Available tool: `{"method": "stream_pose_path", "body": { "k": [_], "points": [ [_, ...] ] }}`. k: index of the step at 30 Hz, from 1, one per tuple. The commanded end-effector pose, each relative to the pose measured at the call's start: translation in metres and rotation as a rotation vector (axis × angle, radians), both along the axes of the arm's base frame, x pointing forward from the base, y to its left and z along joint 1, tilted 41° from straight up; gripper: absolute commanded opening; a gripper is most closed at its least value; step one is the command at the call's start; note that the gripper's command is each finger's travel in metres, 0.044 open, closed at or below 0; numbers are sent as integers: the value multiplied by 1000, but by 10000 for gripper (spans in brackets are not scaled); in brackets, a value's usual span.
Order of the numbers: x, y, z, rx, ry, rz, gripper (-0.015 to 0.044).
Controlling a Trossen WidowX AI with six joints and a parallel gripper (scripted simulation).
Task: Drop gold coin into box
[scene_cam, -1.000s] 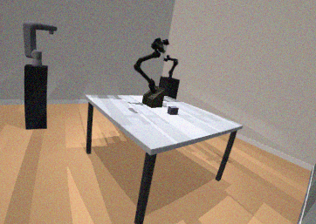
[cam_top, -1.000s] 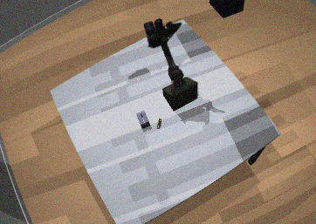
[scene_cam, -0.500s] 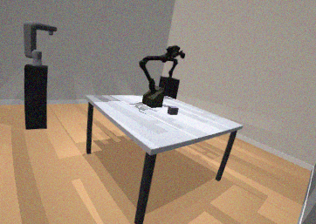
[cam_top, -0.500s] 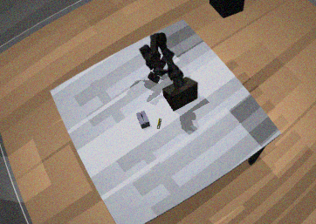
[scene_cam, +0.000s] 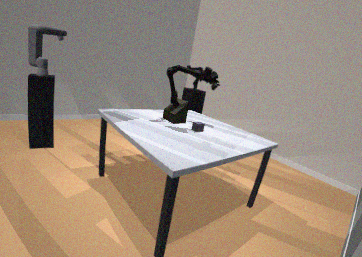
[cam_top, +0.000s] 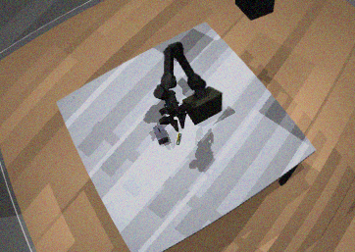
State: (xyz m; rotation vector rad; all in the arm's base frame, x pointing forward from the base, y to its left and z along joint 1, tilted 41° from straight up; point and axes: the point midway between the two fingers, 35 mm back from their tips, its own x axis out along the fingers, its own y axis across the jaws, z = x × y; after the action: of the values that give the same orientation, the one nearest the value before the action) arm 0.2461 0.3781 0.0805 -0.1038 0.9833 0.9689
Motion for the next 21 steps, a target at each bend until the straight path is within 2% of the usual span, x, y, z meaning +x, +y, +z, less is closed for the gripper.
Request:
{"method": "stream_pose_path", "body": {
  "k": [1,11,18,21],
  "points": [
    [13,-37,-43,-202,1,-57,161],
    [12,-166,-133,-826,63,-115,161],
    [-9,-265,-152,-1313,136,5,161],
    [-14,-284,-151,-1415,156,51,161]
  ]
}}
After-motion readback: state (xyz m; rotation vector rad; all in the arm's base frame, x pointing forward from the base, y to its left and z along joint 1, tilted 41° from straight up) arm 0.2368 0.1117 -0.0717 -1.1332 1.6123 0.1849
